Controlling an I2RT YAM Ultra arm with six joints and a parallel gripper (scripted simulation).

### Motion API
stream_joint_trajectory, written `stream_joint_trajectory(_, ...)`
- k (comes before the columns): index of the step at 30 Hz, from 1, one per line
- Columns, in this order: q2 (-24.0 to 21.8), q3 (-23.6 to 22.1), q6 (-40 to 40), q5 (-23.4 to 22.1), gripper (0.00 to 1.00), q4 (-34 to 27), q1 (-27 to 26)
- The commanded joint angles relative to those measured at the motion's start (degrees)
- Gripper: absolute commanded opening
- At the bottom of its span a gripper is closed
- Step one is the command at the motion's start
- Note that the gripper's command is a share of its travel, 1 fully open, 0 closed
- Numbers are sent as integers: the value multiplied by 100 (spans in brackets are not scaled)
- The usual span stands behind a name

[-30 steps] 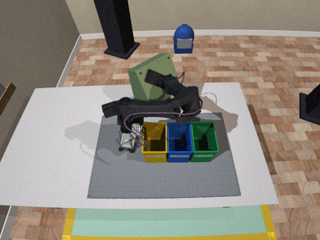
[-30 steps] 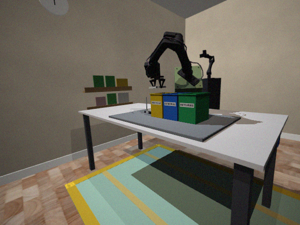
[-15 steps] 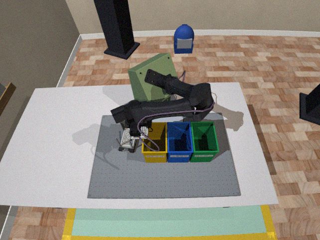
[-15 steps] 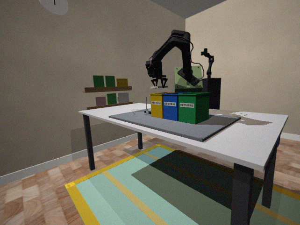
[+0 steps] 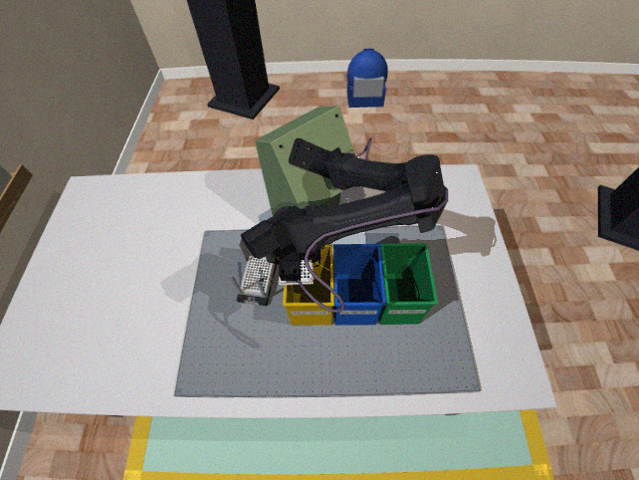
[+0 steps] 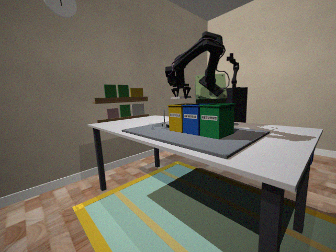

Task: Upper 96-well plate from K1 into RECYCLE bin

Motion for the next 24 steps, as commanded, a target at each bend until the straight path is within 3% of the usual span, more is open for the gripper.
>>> stream_joint_trajectory(1, -320, -126, 330, -92, 0, -48, -8)
stream_joint_trajectory(10, -1017, -97, 1030, -38, 0, -80, 379)
stream_joint_trajectory(24, -976, -58, 1043, -26, 0, -9, 285)
